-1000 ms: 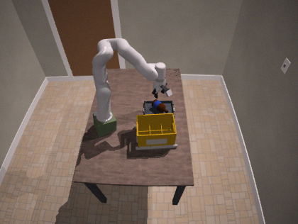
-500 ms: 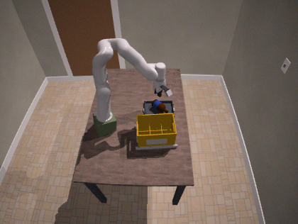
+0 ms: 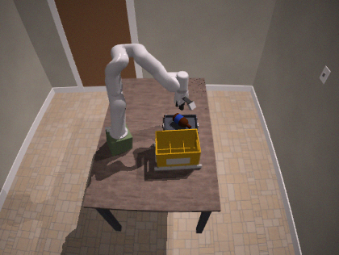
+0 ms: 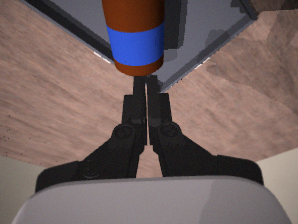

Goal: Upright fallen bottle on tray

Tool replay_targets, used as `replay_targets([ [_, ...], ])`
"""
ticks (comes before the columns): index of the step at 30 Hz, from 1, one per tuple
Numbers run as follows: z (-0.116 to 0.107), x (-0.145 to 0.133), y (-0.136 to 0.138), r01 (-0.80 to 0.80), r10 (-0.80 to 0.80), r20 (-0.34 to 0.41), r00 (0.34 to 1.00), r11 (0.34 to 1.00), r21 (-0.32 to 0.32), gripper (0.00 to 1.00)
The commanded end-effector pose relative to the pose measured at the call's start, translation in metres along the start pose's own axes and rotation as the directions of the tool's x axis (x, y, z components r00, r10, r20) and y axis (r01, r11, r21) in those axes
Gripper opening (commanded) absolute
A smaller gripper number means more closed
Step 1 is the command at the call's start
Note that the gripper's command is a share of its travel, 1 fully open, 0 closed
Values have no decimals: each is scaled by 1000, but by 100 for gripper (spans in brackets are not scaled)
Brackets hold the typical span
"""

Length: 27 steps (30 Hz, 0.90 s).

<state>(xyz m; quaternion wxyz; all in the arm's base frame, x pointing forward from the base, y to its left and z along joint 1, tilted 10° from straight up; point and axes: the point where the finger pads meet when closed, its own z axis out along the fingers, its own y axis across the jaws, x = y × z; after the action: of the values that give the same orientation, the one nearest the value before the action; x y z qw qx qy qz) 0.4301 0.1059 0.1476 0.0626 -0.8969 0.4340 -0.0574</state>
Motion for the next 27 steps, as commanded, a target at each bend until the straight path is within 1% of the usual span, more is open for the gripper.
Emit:
replay_targets([
  [1, -1, 1, -1, 0, 0, -2, 1000, 1000, 4, 0],
  [3, -1, 5, -2, 0, 0, -2, 1000, 1000, 4, 0],
  [4, -2, 12, -4, 0, 0, -2, 1000, 1000, 3, 0],
  [7, -1, 45, -11, 0, 0, -3, 1000, 1000, 2, 0],
  [9, -1, 45, -11, 0, 0, -3, 1000, 1000, 2, 0],
  [10, -1, 53, -12, -1, 1, -4, 1000, 1000, 2, 0],
  [12, -1, 58, -12, -1, 1, -4, 1000, 1000, 2, 0],
  [13, -1, 58, -12, -1, 1, -4, 1000, 1000, 2, 65],
  [27, -1, 58, -12, -1, 1, -4, 1000, 1000, 2, 65],
])
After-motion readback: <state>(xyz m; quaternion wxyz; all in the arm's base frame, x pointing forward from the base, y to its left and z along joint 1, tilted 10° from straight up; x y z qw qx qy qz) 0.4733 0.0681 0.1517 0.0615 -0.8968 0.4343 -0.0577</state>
